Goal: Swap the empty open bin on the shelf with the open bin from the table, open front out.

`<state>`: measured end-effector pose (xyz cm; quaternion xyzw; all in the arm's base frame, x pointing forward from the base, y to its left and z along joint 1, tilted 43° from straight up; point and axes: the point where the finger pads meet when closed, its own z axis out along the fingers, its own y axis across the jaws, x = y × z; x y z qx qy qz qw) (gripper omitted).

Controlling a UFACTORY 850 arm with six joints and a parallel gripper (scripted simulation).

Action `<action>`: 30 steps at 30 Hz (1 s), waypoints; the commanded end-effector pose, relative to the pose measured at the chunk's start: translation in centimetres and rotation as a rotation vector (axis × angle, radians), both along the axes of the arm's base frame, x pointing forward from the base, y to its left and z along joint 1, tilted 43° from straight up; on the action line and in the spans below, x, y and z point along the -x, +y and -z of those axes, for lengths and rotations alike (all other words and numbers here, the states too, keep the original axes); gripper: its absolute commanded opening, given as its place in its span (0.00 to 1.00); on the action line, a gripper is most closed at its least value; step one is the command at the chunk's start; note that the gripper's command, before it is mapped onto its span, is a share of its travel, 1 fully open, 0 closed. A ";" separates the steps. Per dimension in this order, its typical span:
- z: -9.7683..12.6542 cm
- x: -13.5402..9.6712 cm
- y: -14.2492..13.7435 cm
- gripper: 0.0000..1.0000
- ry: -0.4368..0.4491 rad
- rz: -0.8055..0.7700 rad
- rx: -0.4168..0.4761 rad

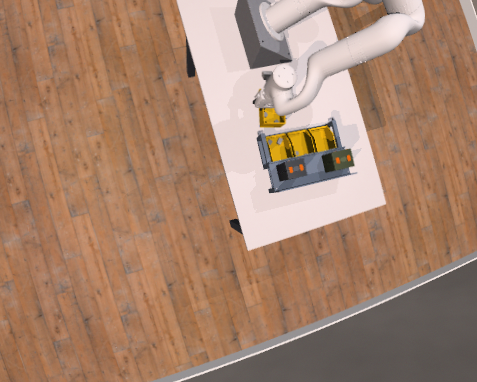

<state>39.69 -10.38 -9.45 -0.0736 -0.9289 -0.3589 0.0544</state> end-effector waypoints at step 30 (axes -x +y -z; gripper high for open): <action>-2.1 -0.2 -2.0 0.00 -0.001 0.000 0.001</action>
